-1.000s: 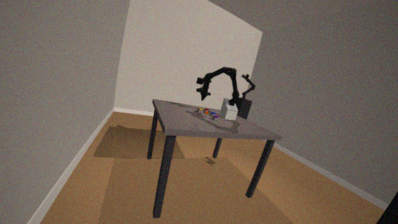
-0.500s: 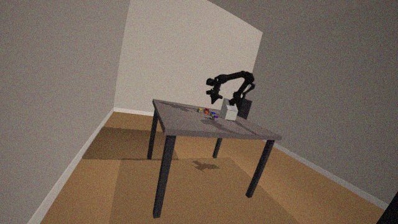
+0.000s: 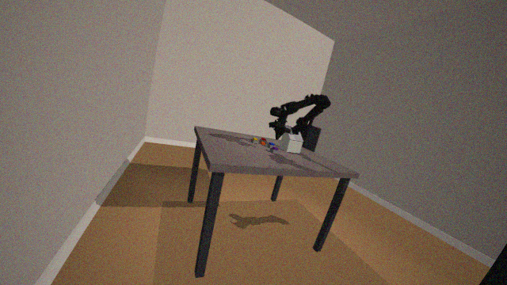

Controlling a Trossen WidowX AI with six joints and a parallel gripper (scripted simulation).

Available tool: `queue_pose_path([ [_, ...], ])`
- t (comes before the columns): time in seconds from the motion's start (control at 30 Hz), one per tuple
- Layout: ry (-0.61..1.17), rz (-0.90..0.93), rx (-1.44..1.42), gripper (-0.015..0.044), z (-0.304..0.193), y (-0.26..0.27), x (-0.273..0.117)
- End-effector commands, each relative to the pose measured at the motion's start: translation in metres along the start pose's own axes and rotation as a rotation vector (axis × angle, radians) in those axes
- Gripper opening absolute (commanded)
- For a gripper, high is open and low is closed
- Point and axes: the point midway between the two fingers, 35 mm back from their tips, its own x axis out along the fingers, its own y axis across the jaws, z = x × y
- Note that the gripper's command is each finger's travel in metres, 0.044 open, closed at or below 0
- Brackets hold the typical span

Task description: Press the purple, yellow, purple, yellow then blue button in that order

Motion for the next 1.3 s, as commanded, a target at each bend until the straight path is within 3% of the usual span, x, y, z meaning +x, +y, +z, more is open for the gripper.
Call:
queue_pose_path([
  [0.0, 0.018, 0.005, 0.016, 0.0020, -0.008, 0.000, 0.032],
  [1.27, 0.018, 0.006, 0.016, 0.0020, -0.008, 0.000, 0.066],
])
